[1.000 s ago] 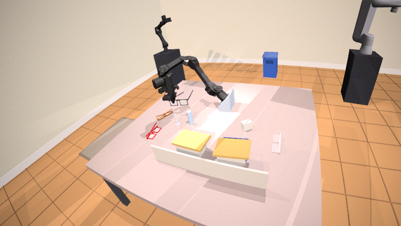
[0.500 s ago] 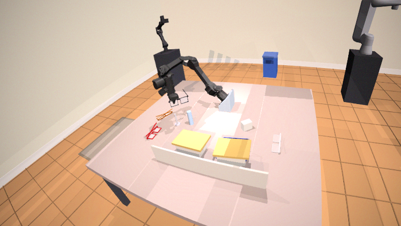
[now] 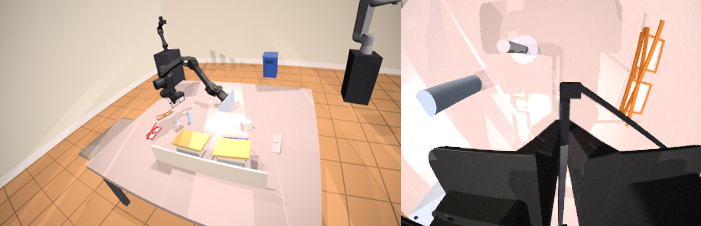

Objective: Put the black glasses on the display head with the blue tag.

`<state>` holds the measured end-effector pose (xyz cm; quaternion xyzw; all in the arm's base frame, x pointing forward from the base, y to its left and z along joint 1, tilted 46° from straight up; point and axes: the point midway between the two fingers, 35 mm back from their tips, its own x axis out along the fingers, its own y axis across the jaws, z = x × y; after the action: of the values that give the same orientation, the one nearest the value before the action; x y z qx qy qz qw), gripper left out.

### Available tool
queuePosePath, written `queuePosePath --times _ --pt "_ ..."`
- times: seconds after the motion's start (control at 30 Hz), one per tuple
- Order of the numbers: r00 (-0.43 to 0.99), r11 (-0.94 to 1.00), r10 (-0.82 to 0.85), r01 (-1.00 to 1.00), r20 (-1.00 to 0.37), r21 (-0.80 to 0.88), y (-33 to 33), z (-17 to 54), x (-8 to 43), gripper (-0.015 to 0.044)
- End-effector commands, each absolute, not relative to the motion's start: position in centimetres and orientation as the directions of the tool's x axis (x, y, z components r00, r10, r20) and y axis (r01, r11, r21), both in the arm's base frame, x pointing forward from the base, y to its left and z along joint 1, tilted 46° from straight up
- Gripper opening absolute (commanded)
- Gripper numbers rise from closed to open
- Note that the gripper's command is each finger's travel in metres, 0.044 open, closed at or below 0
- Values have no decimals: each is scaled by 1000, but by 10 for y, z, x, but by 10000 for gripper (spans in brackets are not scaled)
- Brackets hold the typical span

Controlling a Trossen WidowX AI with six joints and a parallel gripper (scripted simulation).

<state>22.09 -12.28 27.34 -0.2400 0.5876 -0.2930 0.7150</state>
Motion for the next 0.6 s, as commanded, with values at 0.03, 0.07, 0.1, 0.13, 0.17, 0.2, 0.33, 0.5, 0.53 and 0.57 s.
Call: queuePosePath --times 0.03,0.07,0.1,0.13,0.17,0.2,0.33,0.5,0.53,0.57 --pt "132 701 -704 -32 -698 -713 -122 272 221 0" --pt "132 696 -704 -69 -698 -715 -122 271 222 0" --pt "132 690 -704 -106 -698 -716 -121 271 222 0" --pt "132 683 -704 -142 -698 -716 -121 271 222 0" --pt "132 676 -704 -179 -698 -715 -121 271 222 0" --pt "132 667 -704 -215 -698 -713 -120 270 223 0" --pt "132 624 -704 -355 -698 -696 -119 269 223 0" --pt "132 550 -704 -520 -698 -653 -118 268 225 0" --pt "132 533 -704 -551 -698 -642 -117 268 225 0" --pt "132 515 -704 -581 -698 -630 -117 267 225 0"
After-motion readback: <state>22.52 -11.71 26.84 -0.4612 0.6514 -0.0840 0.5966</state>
